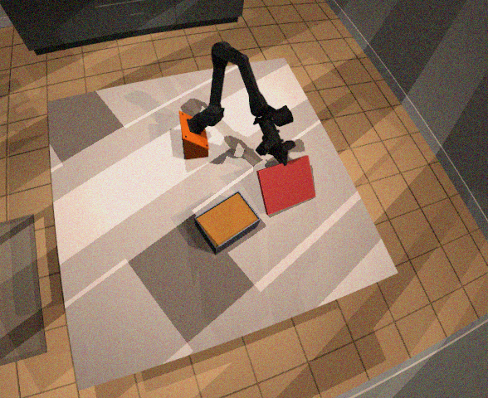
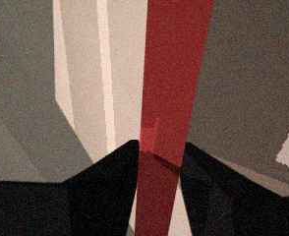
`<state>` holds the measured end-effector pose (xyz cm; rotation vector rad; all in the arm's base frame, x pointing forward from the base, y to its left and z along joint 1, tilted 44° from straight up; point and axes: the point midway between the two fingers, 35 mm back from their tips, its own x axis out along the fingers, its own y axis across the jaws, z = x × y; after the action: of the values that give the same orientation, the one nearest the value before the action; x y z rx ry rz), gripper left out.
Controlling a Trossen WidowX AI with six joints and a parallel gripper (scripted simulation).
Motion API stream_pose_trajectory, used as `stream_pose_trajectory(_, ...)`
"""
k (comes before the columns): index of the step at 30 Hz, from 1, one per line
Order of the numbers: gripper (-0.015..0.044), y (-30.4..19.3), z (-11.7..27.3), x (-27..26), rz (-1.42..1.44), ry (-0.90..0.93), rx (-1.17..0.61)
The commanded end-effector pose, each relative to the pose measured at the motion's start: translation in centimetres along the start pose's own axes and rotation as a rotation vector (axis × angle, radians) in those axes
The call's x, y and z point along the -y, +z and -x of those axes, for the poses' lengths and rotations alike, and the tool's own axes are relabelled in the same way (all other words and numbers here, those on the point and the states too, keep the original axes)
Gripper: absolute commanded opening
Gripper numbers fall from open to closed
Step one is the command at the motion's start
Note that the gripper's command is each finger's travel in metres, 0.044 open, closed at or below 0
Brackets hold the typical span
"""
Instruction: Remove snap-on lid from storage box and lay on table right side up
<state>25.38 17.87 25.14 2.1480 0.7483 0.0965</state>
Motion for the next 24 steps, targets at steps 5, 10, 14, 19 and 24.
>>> stream_pose_trajectory(5,0.0000,0.5,-0.9,1.8,0.005,-0.045,0.012)
stream_pose_trajectory(10,0.0000,0.5,-1.1,2.2,0.005,-0.045,0.012)
stream_pose_trajectory(14,0.0000,0.5,-1.3,2.4,0.005,-0.045,0.012)
stream_pose_trajectory(19,0.0000,0.5,-1.6,2.7,0.004,-0.045,0.012)
stream_pose_trajectory(24,0.0000,0.5,-1.8,3.1,0.004,-0.045,0.012)
